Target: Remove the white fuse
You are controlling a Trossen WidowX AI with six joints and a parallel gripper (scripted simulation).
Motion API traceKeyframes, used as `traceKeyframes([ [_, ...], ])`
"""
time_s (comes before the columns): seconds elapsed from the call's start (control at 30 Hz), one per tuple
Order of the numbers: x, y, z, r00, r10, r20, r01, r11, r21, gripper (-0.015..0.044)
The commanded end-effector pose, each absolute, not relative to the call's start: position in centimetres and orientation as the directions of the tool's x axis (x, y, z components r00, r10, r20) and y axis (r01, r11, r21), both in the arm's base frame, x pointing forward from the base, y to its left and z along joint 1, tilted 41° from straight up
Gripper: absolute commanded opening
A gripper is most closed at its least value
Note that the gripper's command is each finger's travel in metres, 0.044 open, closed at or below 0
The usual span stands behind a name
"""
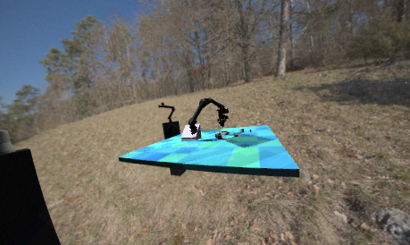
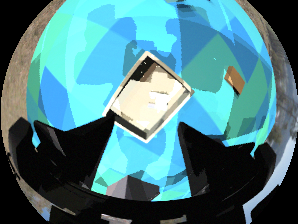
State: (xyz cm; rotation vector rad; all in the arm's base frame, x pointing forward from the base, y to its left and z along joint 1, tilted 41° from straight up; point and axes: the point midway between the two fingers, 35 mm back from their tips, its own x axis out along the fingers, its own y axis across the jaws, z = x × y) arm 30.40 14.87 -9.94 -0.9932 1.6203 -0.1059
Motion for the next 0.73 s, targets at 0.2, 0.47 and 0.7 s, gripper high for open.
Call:
traceKeyframes([
  [0.2, 30.31, 14.76, -9.92, 0.028, -0.645, -0.764, -0.537, 0.634, -0.556, 0.0330],
  [0.47, 30.31, 14.76, -9.92, 0.028, -0.645, -0.764, -0.537, 0.634, -0.556, 0.0330],
  [0.7, 30.31, 14.76, -9.92, 0.028, -0.645, -0.764, -0.537, 0.634, -0.556, 0.0330],
])
